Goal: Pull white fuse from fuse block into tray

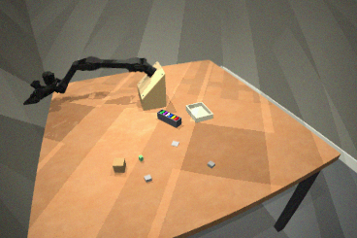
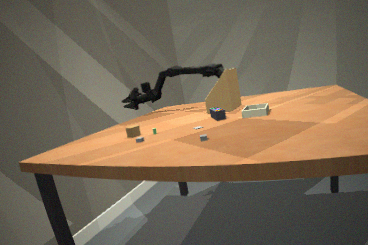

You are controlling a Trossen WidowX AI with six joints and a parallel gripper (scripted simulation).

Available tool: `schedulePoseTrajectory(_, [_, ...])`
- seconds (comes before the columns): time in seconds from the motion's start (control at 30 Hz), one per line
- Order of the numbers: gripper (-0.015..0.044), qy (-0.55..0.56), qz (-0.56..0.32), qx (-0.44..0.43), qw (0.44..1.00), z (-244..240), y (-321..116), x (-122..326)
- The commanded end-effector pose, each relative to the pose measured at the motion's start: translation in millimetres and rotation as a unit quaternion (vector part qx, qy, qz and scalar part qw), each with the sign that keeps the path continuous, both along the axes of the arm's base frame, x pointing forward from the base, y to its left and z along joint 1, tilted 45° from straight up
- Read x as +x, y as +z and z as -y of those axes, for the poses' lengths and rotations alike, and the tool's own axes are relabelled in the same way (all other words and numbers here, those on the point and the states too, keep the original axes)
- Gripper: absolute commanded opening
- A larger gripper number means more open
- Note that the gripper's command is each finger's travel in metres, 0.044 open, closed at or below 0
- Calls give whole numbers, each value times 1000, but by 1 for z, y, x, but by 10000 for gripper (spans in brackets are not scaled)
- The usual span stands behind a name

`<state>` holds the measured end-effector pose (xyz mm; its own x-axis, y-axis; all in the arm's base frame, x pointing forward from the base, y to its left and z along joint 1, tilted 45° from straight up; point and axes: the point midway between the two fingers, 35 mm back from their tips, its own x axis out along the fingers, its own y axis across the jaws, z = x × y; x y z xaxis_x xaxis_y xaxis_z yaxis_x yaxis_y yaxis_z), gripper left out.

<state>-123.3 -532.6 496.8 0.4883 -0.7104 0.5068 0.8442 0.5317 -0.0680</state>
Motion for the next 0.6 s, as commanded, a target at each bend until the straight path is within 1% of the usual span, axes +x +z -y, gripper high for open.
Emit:
schedulePoseTrajectory(0.0, [374, 1, 1, 0, 1000, 0, 0, 1])
schedulePoseTrajectory(0.13, [269, 15, 15, 12, 1000, 8, -2, 26])
schedulePoseTrajectory(0.37, [85, 57, 60, 65, 994, 27, -14, 113])
schedulePoseTrajectory(0.4, [69, 62, 67, 75, 993, 29, -17, 125])
schedulePoseTrajectory(0.57, [69, 84, 94, 130, 983, 32, -35, 189])
